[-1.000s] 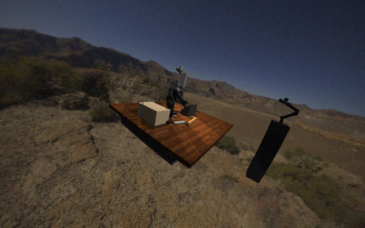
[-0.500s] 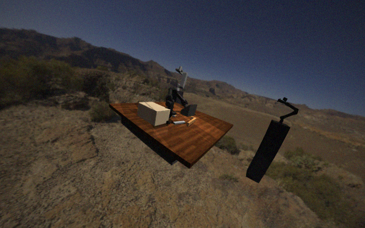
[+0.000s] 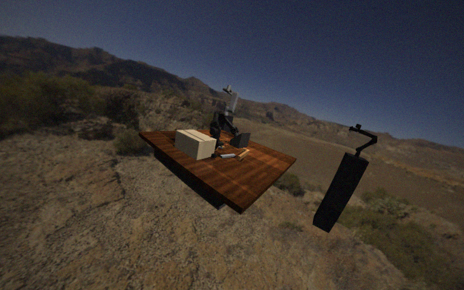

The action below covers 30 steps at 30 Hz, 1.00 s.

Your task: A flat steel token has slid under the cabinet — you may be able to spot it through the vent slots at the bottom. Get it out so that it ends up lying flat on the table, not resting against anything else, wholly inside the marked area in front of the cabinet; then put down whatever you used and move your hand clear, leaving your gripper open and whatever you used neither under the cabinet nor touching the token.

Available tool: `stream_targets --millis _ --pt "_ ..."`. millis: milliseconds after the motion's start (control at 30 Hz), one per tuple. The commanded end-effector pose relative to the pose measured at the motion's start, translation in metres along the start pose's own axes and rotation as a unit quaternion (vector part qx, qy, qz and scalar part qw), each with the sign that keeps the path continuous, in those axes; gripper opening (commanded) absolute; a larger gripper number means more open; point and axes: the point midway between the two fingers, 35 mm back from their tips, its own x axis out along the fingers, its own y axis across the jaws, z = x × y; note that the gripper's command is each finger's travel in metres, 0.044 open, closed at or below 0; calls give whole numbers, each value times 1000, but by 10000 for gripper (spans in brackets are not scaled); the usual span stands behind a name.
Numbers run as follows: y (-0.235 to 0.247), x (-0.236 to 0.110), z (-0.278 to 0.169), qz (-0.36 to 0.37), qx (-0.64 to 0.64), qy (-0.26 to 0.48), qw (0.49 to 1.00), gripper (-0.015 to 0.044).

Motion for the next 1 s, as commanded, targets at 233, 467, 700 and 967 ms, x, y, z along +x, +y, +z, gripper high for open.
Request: stream_targets --millis 233,467,700,967 --pt "0 1 -12 -1 1 2 1000 0" --pt "0 1 -18 -1 0 2 1000 0" --pt "0 1 -25 -1 0 2 1000 0" --pt "0 1 -32 -1 0 2 1000 0"
